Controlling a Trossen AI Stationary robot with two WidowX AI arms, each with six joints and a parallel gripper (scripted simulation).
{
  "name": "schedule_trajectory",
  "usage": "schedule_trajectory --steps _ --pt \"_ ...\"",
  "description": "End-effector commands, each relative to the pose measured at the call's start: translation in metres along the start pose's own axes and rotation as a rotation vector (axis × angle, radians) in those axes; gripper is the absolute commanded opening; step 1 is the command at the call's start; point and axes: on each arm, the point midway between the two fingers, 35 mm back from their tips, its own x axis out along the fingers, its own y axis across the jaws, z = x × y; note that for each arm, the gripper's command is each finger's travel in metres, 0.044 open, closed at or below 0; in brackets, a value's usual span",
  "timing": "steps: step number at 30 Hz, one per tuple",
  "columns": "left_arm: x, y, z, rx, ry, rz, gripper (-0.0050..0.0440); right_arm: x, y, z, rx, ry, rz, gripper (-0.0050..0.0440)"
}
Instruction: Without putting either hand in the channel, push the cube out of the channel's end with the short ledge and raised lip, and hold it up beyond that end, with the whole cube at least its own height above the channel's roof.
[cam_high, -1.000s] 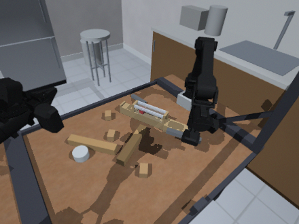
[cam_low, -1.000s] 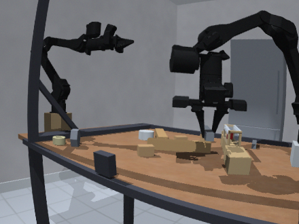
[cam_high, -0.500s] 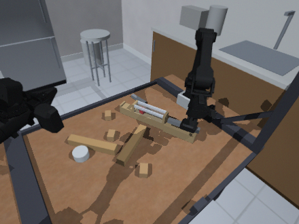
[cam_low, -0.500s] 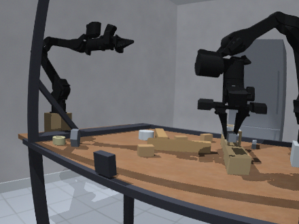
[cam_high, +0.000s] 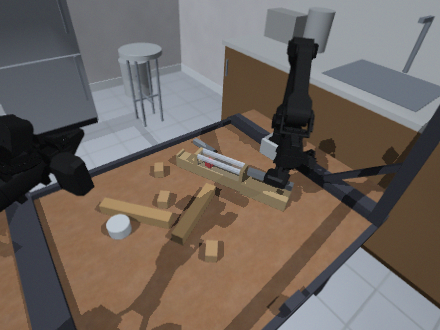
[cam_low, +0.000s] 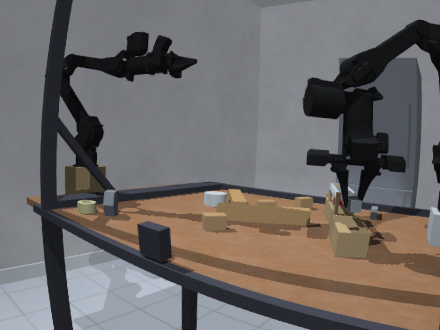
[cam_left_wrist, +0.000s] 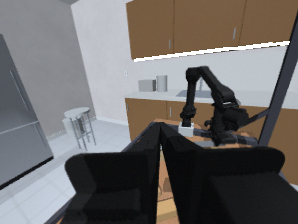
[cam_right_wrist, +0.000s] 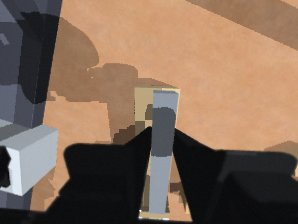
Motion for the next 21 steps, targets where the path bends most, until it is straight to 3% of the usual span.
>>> schedule_trajectory --steps 1,21 --pt "-0.001 0.000 0.007 0.000 -0.017 0.000 0.0000 -0.007 -0.001 0.001 0.004 -0.015 -0.030 0.0000" --pt "-0.001 0.000 0.007 0.000 -0.017 0.000 0.0000 0.005 0.001 0.000 0.004 -0.009 -0.012 0.0000"
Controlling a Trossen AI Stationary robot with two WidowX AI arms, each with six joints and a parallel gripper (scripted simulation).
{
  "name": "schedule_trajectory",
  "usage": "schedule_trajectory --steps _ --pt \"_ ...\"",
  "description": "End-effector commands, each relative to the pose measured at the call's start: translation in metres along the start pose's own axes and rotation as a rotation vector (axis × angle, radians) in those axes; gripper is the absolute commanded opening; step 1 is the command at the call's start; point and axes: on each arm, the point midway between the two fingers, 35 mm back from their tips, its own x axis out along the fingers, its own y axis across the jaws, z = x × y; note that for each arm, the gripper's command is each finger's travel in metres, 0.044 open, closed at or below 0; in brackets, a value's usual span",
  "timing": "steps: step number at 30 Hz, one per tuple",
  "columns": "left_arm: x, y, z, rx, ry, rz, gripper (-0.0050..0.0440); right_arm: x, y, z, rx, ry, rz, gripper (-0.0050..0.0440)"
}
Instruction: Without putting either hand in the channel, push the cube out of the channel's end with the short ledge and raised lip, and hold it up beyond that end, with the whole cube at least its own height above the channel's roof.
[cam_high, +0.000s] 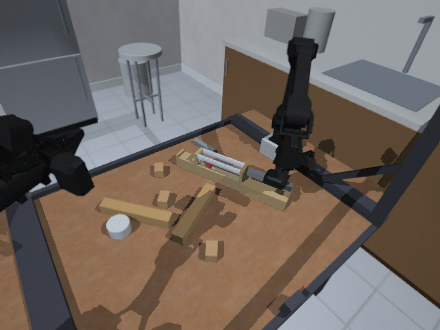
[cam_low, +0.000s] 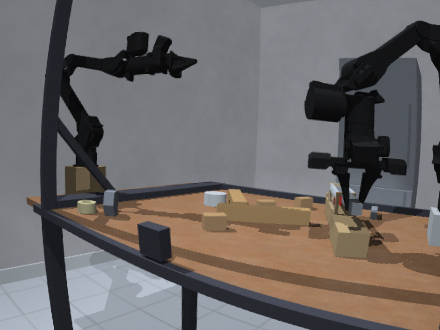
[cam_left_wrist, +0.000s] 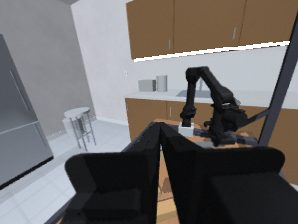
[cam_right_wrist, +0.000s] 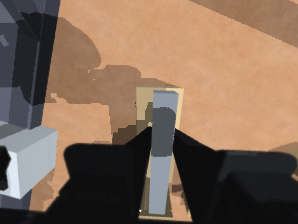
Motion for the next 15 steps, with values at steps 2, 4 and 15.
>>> schedule_trajectory --steps 2,4,15 --pt "-0.001 0.000 0.007 0.000 -0.017 0.000 0.0000 0.002 -0.002 0.001 0.003 -0.009 -0.011 0.0000" --pt "-0.001 0.000 0.007 0.000 -0.017 0.000 0.0000 0.004 -0.002 0.001 0.003 -0.008 -0.009 0.0000" --pt "-0.001 0.000 0.007 0.000 -0.017 0.000 0.0000 0.014 -0.001 0.001 0.003 -0.006 -0.004 0.0000"
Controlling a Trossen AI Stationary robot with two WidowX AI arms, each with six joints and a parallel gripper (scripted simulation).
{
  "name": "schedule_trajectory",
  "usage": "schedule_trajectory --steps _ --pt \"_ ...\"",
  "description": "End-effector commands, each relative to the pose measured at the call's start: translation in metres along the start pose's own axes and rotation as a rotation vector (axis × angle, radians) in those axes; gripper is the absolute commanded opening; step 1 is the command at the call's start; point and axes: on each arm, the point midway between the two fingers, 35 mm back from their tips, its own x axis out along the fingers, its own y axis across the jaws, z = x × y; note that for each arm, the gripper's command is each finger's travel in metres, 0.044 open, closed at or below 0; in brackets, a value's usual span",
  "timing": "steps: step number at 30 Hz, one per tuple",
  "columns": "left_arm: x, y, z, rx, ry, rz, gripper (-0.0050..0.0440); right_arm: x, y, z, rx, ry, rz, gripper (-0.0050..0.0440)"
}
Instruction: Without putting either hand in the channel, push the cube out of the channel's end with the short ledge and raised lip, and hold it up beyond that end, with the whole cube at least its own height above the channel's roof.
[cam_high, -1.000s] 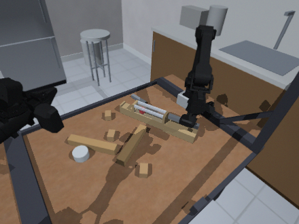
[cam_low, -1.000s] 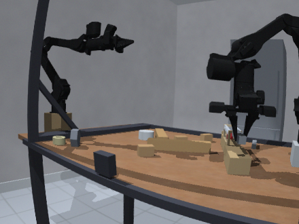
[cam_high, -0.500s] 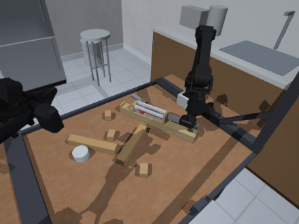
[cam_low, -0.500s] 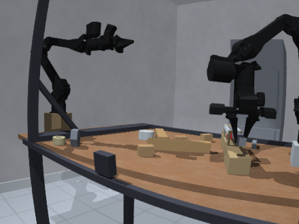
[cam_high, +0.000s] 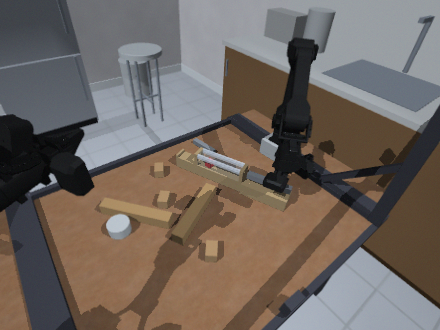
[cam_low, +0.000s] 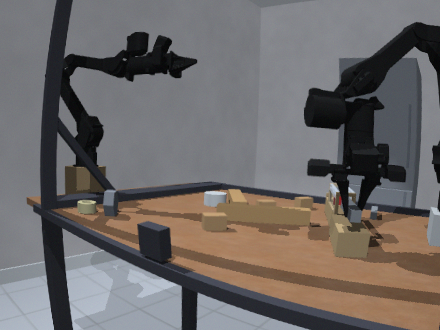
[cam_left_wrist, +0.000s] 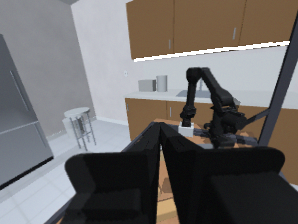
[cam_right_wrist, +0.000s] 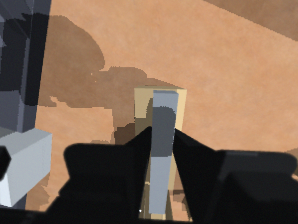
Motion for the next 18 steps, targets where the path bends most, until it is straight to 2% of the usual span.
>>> schedule_trajectory --steps 1,18 --pt "-0.001 0.000 0.007 0.000 -0.017 0.000 0.0000 0.002 -0.001 0.001 0.003 -0.007 -0.005 0.0000" --pt "-0.001 0.000 0.007 0.000 -0.017 0.000 0.0000 0.013 -0.001 0.001 0.003 -0.005 0.000 0.0000"
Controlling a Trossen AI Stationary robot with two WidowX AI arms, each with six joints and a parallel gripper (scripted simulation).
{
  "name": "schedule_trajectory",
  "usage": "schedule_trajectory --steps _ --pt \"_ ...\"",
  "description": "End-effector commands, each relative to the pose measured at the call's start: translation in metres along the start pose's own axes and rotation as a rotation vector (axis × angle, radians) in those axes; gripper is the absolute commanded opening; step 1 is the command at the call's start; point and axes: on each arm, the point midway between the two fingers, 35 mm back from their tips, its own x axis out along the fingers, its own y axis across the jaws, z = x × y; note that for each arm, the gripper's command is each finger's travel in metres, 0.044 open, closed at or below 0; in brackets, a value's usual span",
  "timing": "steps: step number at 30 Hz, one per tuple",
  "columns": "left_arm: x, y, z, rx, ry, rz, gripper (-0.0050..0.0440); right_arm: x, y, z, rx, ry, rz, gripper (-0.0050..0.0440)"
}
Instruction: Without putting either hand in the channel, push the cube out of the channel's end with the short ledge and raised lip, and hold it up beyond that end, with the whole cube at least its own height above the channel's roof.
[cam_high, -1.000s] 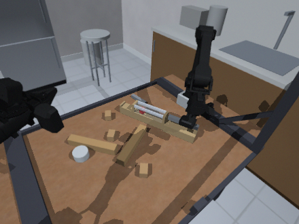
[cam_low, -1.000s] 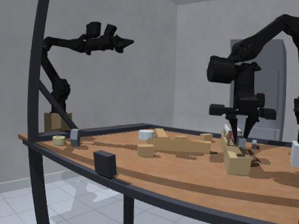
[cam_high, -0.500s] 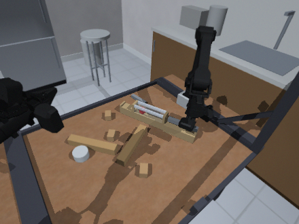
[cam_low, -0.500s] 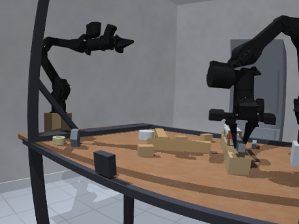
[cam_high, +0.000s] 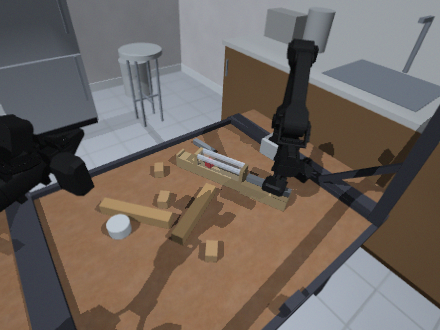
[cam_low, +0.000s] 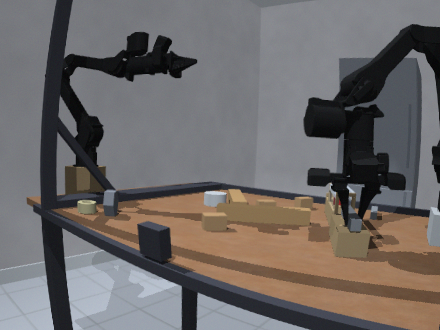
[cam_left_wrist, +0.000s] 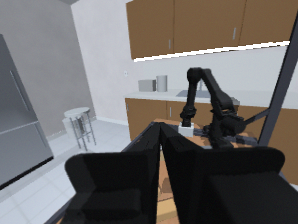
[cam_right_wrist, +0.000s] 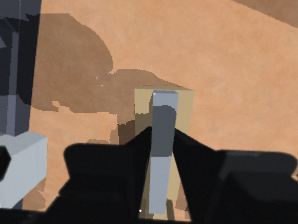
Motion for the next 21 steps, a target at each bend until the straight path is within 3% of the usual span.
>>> schedule_trajectory --steps 1,21 --pt "-0.001 0.000 0.007 0.000 -0.017 0.000 0.0000 -0.003 -0.003 0.002 0.003 -0.010 -0.014 0.0000" --pt "-0.001 0.000 0.007 0.000 -0.017 0.000 0.0000 -0.006 -0.004 -0.027 0.000 -0.006 -0.027 0.0000"
